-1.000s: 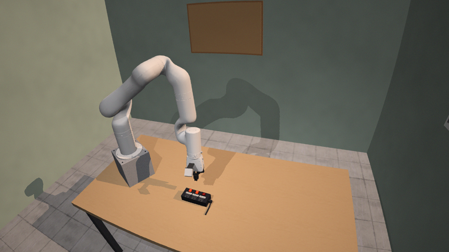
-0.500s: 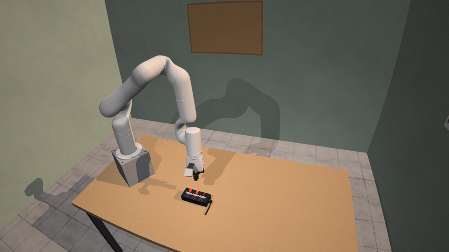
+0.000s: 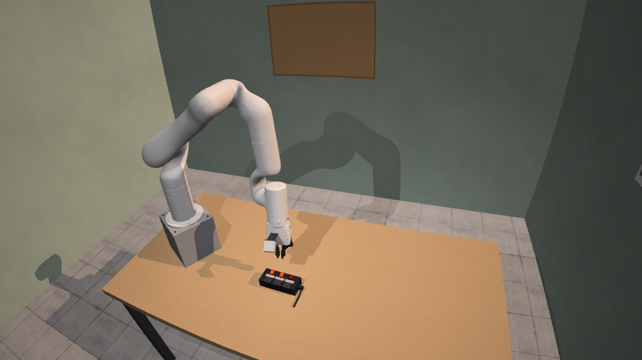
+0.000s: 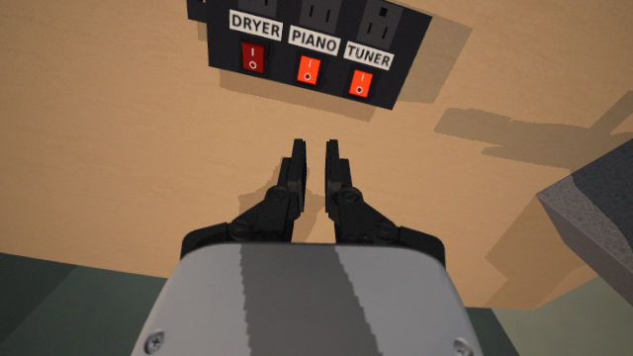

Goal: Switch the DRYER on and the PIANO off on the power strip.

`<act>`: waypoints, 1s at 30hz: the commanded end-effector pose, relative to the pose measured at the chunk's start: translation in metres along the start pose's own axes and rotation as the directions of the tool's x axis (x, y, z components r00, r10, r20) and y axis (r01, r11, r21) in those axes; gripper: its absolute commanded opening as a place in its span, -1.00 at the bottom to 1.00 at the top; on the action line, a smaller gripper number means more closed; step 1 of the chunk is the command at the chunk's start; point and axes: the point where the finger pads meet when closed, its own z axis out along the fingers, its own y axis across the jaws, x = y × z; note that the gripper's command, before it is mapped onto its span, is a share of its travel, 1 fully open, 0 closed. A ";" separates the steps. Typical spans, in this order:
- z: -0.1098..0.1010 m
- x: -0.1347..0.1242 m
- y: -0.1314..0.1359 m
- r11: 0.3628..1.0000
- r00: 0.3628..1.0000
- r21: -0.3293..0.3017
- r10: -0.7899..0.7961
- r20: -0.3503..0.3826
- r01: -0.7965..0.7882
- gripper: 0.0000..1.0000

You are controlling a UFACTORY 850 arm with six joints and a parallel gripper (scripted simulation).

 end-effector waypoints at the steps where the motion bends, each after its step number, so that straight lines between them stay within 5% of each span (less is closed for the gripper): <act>1: -0.001 0.000 -0.001 1.000 1.000 0.002 0.000 0.000 0.000 1.00; 27: 0.000 0.001 -0.001 1.000 1.000 0.000 0.002 -0.004 -0.002 1.00; 30: 0.015 0.016 0.002 0.997 0.987 -0.045 0.055 -0.150 -0.063 1.00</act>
